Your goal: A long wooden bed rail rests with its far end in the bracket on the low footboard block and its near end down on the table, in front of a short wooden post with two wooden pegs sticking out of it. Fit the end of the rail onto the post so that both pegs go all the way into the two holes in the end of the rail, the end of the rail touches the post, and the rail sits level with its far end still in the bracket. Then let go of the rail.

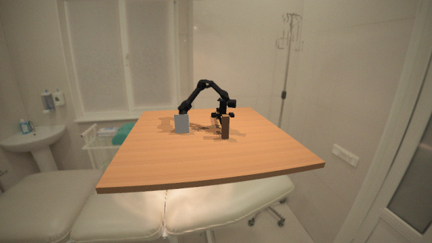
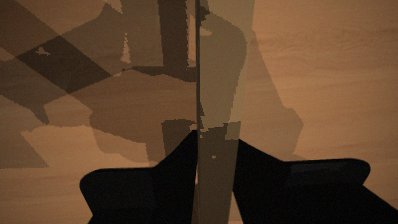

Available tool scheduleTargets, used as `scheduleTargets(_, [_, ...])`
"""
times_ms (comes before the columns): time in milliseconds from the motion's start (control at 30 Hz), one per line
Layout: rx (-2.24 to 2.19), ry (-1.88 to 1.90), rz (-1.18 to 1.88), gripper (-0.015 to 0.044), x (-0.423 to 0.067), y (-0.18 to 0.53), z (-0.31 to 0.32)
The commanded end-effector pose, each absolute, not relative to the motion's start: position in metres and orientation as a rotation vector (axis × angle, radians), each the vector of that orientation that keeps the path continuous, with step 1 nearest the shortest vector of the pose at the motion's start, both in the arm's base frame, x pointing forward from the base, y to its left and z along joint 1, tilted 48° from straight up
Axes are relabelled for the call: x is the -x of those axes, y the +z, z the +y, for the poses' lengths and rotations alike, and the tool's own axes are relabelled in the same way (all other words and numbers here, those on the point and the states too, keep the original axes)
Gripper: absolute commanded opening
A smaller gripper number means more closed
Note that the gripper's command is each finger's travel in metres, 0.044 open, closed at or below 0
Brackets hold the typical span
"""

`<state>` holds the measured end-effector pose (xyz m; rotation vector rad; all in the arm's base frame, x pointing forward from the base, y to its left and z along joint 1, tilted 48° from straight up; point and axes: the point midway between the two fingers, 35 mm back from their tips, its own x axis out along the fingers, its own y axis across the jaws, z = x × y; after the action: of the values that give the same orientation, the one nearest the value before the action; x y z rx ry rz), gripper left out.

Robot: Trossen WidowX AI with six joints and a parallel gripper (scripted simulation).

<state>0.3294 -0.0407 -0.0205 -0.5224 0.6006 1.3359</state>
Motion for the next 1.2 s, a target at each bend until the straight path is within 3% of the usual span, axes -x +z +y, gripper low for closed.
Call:
scheduleTargets(0, [0.526, 1.33, 0.6, 0.0, -0.3296, -0.0211, -0.0449])
scheduleTargets(1167, [0.527, 1.33, 0.6, 0.0, -0.3285, -0.0297, -0.0517])
